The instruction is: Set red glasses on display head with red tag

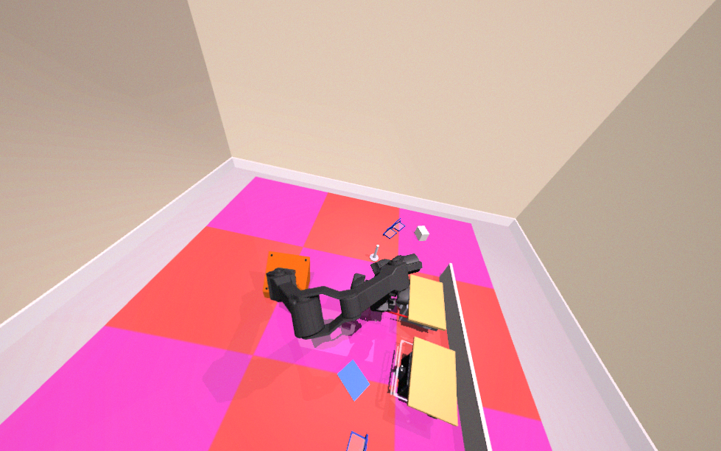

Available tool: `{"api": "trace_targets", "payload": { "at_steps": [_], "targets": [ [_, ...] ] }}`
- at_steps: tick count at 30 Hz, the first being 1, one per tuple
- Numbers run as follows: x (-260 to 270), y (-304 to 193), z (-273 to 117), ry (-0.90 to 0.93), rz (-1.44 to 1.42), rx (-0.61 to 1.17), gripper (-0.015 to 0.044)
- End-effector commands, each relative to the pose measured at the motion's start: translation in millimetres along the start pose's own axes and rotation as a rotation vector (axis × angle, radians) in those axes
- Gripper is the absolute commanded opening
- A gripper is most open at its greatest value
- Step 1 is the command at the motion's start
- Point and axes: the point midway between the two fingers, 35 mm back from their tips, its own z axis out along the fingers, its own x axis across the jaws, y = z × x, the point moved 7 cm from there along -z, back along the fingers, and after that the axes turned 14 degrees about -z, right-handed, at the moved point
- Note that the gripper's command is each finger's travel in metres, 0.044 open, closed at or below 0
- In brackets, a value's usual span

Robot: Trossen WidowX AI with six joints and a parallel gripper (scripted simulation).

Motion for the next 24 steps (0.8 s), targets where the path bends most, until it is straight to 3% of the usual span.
{"api": "trace_targets", "payload": {
  "at_steps": [1,24],
  "targets": [
    [7,3,-1,0.003,-0.002,-0.004,0.0],
    [35,10,1,0.004,0.0,-0.004,0.0]
  ]
}}
